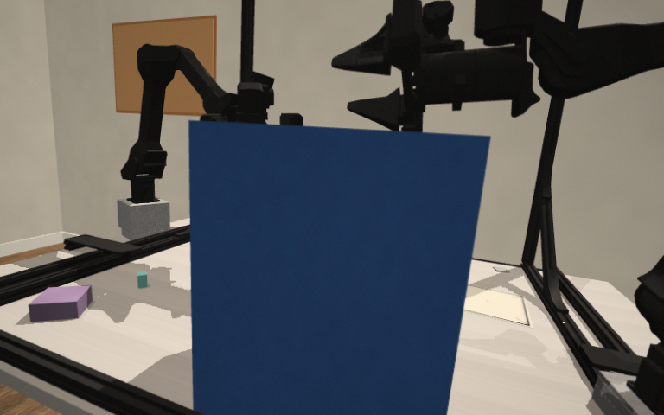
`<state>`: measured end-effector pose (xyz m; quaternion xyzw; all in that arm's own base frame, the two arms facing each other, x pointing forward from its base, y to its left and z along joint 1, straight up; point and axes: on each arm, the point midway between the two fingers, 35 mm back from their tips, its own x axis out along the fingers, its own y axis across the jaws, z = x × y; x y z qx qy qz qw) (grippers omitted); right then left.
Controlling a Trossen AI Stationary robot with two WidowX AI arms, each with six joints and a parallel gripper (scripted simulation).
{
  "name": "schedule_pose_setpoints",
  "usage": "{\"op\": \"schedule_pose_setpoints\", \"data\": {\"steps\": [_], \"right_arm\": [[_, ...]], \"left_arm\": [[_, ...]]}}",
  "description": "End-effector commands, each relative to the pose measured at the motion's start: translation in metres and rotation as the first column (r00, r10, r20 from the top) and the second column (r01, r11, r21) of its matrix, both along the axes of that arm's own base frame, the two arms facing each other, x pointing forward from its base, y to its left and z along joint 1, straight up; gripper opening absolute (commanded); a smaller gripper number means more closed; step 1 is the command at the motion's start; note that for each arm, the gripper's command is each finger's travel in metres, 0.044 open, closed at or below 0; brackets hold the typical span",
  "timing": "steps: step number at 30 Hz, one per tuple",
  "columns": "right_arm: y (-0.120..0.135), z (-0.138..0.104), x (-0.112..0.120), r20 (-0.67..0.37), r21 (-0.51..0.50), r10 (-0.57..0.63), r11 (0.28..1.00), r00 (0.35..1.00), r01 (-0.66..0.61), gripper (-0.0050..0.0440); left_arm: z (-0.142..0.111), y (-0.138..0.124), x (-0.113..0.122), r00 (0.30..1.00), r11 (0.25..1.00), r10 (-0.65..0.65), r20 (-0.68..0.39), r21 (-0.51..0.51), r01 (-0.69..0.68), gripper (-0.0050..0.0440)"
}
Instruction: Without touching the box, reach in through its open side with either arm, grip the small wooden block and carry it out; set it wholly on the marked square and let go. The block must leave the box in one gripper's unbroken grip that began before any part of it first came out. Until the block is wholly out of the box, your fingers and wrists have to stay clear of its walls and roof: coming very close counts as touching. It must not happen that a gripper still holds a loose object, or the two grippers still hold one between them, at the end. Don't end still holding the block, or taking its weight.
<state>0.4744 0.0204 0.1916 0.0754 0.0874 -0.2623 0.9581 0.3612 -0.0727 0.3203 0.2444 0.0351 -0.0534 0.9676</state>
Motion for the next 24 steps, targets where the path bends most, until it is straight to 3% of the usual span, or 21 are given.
{"op": "schedule_pose_setpoints", "data": {"steps": [1,3,5,8,24], "right_arm": [[0.018,-0.007,-0.005,0.005,-0.063,0.064,0.996,0.998,-0.064,0.04],[0.026,-0.007,-0.008,0.01,-0.092,0.091,0.992,0.996,-0.09,0.04],[0.026,-0.007,-0.008,0.01,-0.092,0.091,0.992,0.996,-0.09,0.04],[0.035,-0.008,-0.012,0.016,-0.124,0.12,0.985,0.993,-0.117,0.04],[0.036,-0.008,-0.012,0.016,-0.125,0.121,0.985,0.993,-0.118,0.04]], "left_arm": [[0.001,0.04,-0.022,0.998,0.971,0.05,0.05,-0.236,-0.036,0.04],[0.002,0.056,-0.032,0.994,0.938,0.083,0.071,-0.342,-0.054,0.04],[0.002,0.056,-0.032,0.994,0.938,0.083,0.071,-0.342,-0.054,0.04],[0.003,0.072,-0.045,0.989,0.877,0.119,0.091,-0.477,-0.062,0.04],[0.003,0.073,-0.045,0.988,0.875,0.121,0.091,-0.48,-0.062,0.04]]}}
